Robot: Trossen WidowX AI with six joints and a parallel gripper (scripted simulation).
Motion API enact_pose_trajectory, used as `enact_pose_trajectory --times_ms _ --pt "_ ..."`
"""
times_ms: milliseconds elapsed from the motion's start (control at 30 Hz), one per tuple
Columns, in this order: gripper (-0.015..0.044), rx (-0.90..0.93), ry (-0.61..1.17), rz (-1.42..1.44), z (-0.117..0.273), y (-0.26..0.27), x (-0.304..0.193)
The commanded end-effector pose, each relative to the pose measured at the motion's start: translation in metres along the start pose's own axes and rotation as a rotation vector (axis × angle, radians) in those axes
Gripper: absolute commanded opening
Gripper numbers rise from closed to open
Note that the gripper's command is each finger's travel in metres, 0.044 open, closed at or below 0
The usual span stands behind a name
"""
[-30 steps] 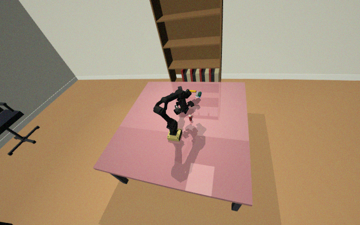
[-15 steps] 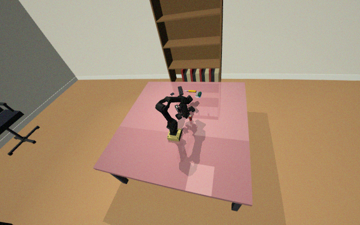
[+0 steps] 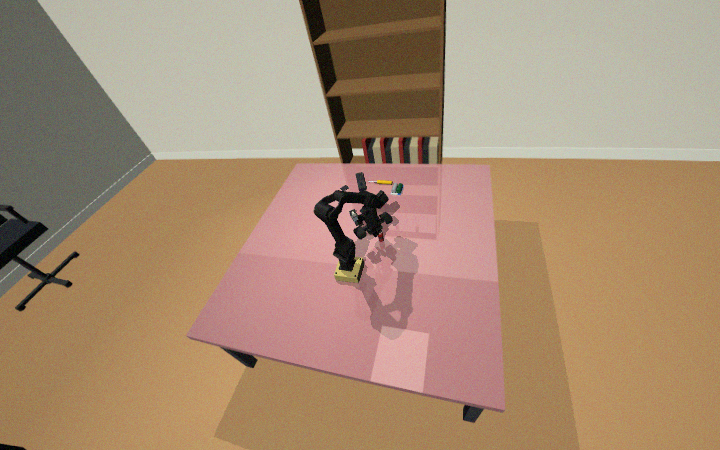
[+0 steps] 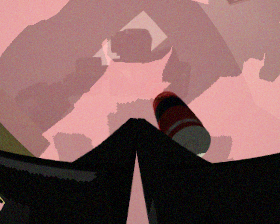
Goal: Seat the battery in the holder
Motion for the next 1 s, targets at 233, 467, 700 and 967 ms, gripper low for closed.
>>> enact_pose_trajectory --times_ms 233,467,700,967 --pt "0.0 0.002 0.005 0.003 0.0 -0.018 -0.002" --pt "0.0 0.001 0.005 0.002 0.0 -0.029 -0.004" --pt "0.0 0.0 0.005 0.002 -0.001 -0.041 -0.006" --pt "0.0 -0.001 0.005 0.002 -0.002 -0.052 -0.008"
Point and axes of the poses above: the point midway between the two fingers, 35 mm back from their tips, its own z axis back along the fingers, its own y axis across the jaws, x = y × z, the point moved 10 cm from there along z, back along the fingers, and after that the axes turned 8 degrees about z, right-handed, at the moved point
